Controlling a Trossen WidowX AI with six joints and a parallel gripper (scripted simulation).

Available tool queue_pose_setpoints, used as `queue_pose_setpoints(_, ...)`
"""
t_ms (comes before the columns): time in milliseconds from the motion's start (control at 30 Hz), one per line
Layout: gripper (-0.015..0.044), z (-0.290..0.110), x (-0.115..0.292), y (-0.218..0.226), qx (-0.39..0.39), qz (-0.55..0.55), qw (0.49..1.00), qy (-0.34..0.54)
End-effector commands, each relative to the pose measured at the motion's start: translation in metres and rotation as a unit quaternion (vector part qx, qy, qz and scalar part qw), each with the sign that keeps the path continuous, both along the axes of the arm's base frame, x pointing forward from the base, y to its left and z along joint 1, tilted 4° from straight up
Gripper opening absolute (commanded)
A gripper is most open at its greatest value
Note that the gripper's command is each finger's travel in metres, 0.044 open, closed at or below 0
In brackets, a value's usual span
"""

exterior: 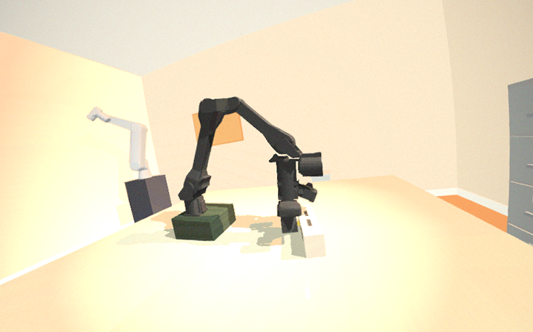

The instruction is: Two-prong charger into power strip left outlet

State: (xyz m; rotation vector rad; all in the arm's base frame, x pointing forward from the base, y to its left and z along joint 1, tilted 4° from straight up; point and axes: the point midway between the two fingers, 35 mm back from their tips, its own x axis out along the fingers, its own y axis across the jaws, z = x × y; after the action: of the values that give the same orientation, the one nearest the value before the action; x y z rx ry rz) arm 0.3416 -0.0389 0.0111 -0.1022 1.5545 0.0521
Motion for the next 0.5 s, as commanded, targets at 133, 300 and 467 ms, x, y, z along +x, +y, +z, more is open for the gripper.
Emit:
queue_pose_setpoints(133,0.0000,0.0024,0.0081,0.0007,-0.001,0.000,1.000,-0.008)
queue_pose_setpoints(300,0.0000,0.0028,0.0101,0.0009,-0.001,0.000,1.000,-0.008)
queue_pose_setpoints(467,0.0000,0.0032,0.0120,0.0011,-0.001,0.000,1.000,-0.008)
